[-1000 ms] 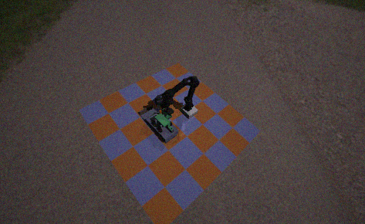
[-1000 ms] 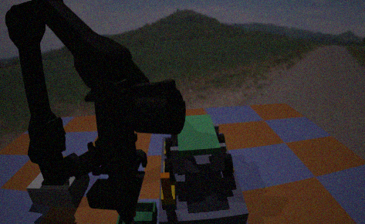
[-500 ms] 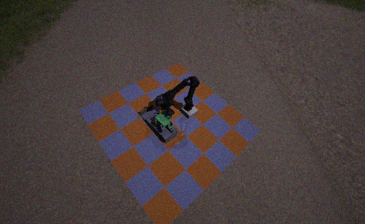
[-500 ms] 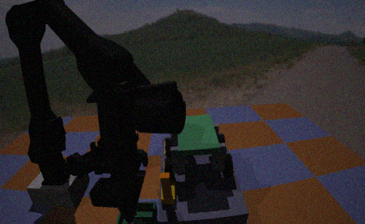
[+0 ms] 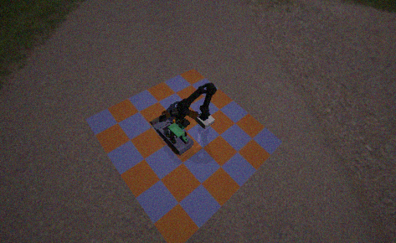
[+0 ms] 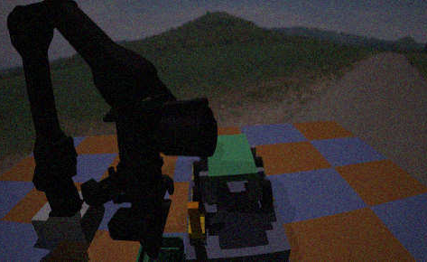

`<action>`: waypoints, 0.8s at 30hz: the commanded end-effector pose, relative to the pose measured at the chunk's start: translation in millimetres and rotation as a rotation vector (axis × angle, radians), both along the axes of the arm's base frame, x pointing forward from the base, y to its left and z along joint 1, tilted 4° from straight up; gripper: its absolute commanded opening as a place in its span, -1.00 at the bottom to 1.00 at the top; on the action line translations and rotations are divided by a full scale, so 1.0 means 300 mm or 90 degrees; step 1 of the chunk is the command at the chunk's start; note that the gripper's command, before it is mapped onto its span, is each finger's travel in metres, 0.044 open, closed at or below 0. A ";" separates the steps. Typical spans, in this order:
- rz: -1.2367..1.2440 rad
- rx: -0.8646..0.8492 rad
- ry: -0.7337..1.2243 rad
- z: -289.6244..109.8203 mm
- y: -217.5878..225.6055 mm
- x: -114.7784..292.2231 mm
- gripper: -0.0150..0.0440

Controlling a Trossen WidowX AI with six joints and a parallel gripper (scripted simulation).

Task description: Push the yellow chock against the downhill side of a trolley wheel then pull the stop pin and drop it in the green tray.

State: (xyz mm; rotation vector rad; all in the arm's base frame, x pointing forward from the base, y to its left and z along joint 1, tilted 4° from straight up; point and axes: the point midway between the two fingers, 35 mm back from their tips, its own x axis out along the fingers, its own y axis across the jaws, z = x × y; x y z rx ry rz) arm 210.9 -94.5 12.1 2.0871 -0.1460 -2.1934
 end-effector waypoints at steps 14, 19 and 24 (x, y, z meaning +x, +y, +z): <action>-0.003 -0.002 0.000 -0.026 0.034 -0.001 0.15; -0.003 -0.002 0.000 -0.034 0.043 -0.002 0.15; -0.003 -0.002 0.000 -0.042 0.051 -0.004 0.15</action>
